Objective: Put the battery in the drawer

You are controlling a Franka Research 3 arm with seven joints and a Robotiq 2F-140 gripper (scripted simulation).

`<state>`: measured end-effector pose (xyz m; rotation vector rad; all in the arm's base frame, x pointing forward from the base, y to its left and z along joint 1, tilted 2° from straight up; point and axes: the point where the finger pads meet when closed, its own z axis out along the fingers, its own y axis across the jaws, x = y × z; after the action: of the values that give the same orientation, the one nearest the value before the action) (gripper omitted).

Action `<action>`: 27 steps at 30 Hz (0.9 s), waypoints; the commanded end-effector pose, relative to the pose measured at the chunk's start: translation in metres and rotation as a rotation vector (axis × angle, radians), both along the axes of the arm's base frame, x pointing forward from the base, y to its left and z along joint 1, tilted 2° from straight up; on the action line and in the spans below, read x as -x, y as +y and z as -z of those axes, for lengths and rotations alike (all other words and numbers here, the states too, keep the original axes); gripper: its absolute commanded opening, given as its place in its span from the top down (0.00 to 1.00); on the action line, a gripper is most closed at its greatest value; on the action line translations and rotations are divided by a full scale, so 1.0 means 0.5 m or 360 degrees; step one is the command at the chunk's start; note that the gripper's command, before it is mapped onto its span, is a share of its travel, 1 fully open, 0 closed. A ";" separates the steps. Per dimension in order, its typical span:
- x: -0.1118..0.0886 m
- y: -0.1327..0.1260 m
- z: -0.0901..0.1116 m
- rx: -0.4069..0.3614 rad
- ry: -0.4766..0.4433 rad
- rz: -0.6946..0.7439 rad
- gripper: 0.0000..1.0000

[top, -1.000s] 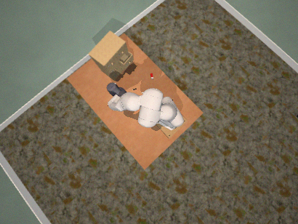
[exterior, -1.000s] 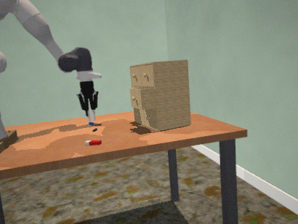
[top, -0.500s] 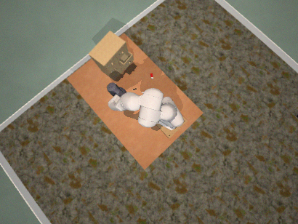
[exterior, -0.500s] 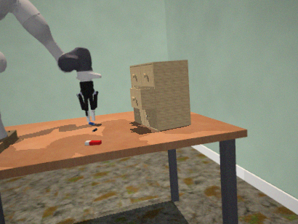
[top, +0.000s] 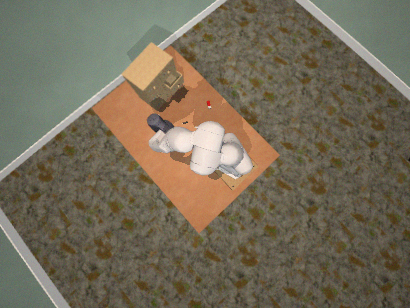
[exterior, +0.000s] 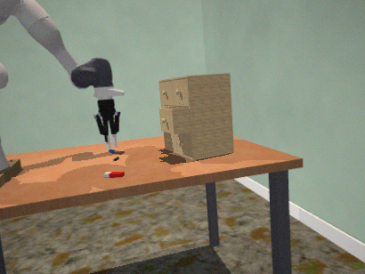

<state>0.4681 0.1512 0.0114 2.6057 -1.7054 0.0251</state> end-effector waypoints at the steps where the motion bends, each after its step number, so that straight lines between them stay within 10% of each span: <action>1: 0.000 -0.001 -0.001 0.0001 -0.0003 -0.0007 0.83; 27: 0.000 -0.002 0.042 0.0001 -0.0003 -0.0007 0.83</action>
<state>0.4653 0.1492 -0.0100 2.5956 -1.7106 0.0212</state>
